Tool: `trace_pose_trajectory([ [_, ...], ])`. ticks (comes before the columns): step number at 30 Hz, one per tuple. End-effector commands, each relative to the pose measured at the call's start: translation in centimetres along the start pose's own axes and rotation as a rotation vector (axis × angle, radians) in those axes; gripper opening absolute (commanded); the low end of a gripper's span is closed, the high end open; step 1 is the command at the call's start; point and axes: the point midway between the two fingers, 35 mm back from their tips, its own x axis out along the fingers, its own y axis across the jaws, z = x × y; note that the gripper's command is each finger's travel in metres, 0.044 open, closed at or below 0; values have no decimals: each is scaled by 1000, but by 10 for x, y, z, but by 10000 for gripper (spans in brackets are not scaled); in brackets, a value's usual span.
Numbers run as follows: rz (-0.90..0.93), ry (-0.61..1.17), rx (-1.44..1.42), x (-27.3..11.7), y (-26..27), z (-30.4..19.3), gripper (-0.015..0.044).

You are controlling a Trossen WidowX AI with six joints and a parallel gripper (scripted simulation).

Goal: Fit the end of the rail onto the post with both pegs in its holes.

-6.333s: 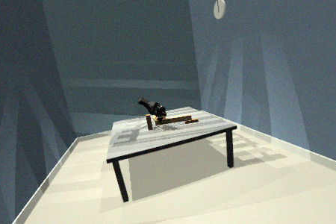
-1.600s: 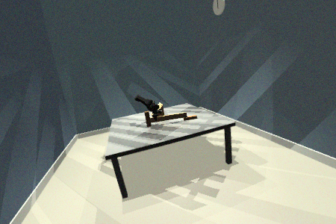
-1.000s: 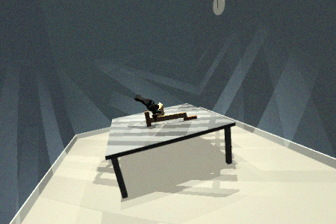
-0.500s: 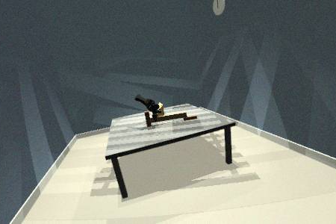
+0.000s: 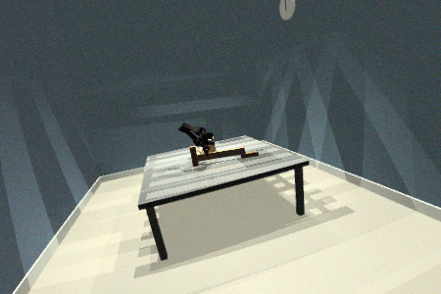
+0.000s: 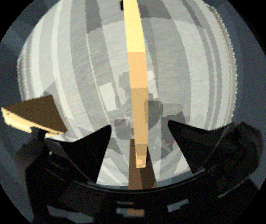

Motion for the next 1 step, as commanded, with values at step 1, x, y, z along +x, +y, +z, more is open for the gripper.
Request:
trace_pose_trajectory([
  [1, 5, -1, 3, 0, 0, 1, 440],
])
